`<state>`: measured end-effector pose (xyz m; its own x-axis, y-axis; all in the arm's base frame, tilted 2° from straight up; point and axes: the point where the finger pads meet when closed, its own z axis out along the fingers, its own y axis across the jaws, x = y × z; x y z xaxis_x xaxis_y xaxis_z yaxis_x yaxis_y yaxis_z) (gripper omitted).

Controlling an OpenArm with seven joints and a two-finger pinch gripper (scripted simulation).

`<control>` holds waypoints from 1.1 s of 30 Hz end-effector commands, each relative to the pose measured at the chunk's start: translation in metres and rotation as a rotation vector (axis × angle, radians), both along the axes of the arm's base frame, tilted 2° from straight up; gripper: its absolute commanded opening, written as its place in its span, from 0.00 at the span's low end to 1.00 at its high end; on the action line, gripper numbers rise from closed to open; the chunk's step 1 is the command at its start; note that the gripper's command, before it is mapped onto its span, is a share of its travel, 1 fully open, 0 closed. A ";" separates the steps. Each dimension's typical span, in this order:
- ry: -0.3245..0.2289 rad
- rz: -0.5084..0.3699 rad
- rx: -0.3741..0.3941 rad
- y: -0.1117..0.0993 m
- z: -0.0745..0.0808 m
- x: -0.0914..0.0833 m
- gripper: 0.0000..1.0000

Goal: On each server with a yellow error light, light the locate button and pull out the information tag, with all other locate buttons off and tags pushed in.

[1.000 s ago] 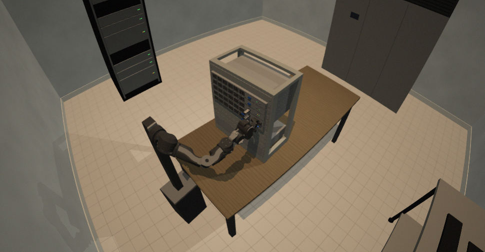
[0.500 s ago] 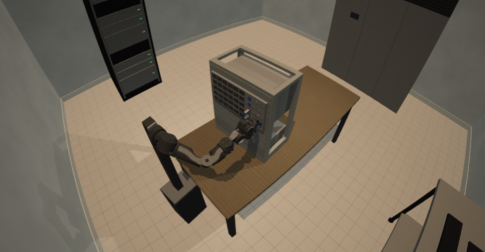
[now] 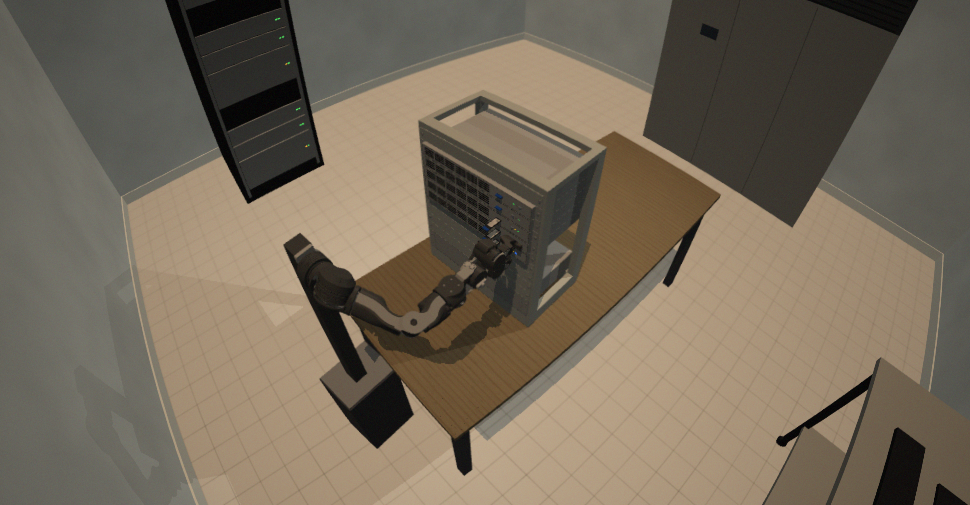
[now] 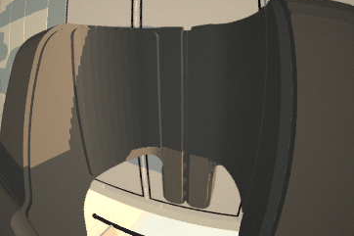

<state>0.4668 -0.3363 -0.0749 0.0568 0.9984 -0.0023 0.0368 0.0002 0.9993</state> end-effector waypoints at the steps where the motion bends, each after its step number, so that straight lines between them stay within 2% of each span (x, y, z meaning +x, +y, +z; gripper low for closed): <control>1: -0.001 -0.005 0.004 -0.001 0.000 -0.002 0.00; 9: -0.002 -0.005 0.004 -0.001 0.001 -0.013 0.00; 23: -0.002 -0.006 0.004 0.002 0.003 -0.057 0.00; 25: -0.002 -0.006 0.004 0.002 0.003 -0.057 0.00; 33: -0.003 -0.006 0.004 0.003 0.004 -0.078 0.00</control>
<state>0.3892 -0.3316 -0.0763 0.0532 0.9985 -0.0142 0.0596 0.0110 0.9982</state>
